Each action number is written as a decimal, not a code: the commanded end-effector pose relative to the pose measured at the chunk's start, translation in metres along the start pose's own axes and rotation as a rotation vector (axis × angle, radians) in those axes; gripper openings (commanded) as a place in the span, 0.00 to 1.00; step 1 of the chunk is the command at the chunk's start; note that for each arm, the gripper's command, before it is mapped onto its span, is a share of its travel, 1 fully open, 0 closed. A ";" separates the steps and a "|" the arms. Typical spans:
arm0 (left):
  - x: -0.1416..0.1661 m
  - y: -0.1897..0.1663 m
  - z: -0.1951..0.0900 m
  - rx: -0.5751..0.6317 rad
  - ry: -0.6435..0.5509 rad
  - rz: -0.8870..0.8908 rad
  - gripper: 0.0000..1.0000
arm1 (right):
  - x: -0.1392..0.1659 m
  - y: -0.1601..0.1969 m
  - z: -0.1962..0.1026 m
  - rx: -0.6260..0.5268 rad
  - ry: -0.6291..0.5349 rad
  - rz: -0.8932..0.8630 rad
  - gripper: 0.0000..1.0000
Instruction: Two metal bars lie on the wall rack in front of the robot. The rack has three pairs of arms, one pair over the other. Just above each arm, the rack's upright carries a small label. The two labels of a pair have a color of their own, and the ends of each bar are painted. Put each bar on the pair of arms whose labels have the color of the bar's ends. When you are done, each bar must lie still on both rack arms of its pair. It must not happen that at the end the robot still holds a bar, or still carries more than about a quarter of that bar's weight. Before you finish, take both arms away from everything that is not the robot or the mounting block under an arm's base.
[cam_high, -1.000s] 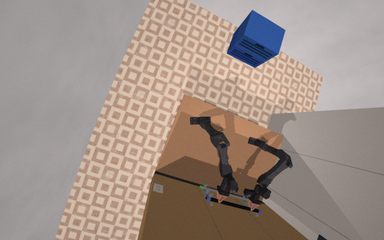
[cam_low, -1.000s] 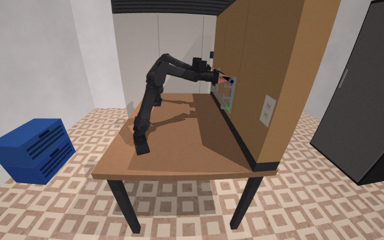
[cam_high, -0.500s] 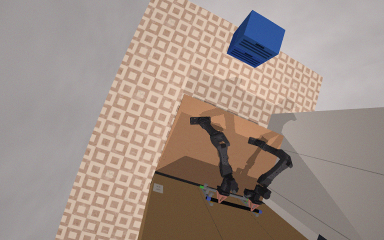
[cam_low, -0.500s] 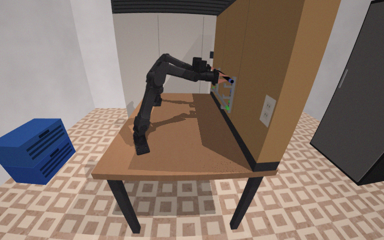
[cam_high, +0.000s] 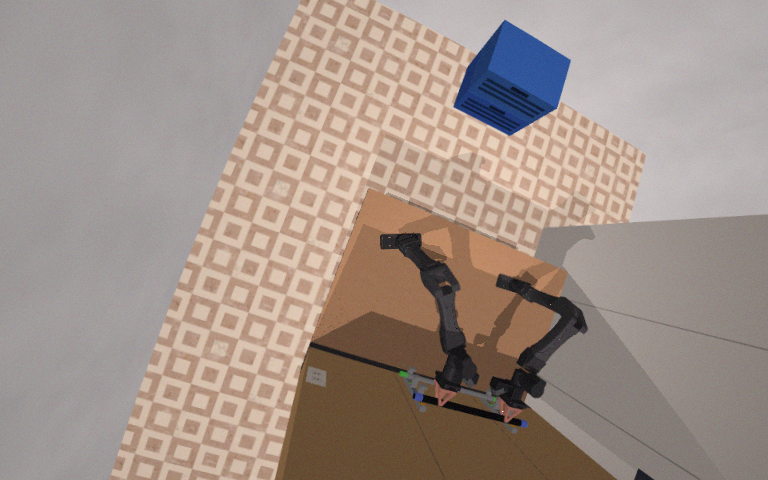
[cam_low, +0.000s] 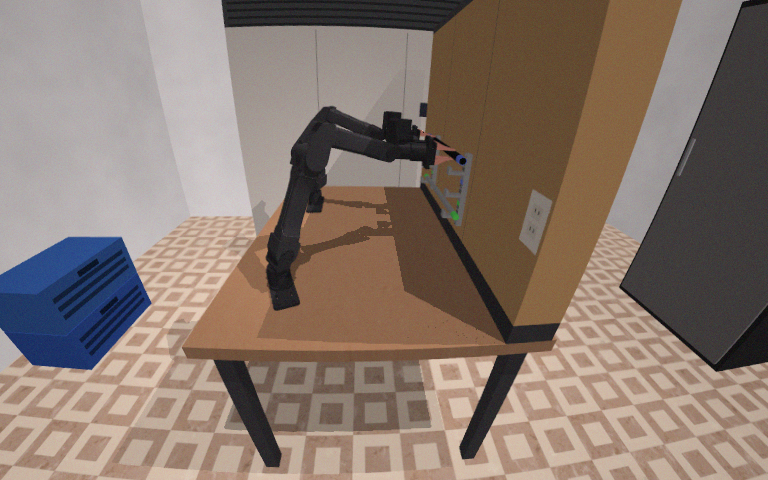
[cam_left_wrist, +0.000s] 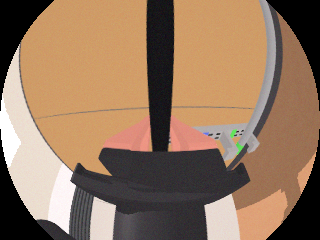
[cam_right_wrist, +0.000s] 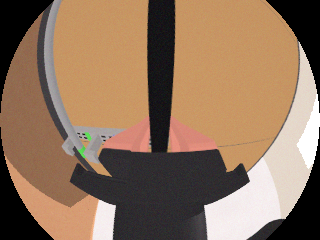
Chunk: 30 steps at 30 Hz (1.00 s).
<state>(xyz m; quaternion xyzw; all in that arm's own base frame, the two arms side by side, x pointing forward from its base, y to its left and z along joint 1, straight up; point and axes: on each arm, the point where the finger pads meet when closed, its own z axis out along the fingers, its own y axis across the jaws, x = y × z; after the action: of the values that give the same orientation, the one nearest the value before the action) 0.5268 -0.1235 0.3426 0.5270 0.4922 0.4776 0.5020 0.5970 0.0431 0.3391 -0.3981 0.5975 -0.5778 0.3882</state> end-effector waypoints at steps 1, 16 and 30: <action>0.004 0.021 -0.011 -0.041 0.001 -0.009 0.00 | 0.003 -0.017 -0.010 0.030 0.004 -0.003 0.00; 0.004 0.010 -0.024 -0.041 0.001 -0.010 0.00 | 0.003 -0.008 -0.023 0.030 0.004 -0.003 0.00; 0.004 0.013 -0.035 -0.040 0.001 -0.010 0.00 | 0.003 -0.013 -0.034 0.030 0.004 -0.003 0.00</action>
<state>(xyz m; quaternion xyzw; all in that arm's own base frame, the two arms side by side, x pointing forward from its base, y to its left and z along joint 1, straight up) 0.5029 -0.1190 0.3350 0.5309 0.4929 0.4734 0.5011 0.5763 0.0550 0.3321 -0.4017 0.5977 -0.5744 0.3891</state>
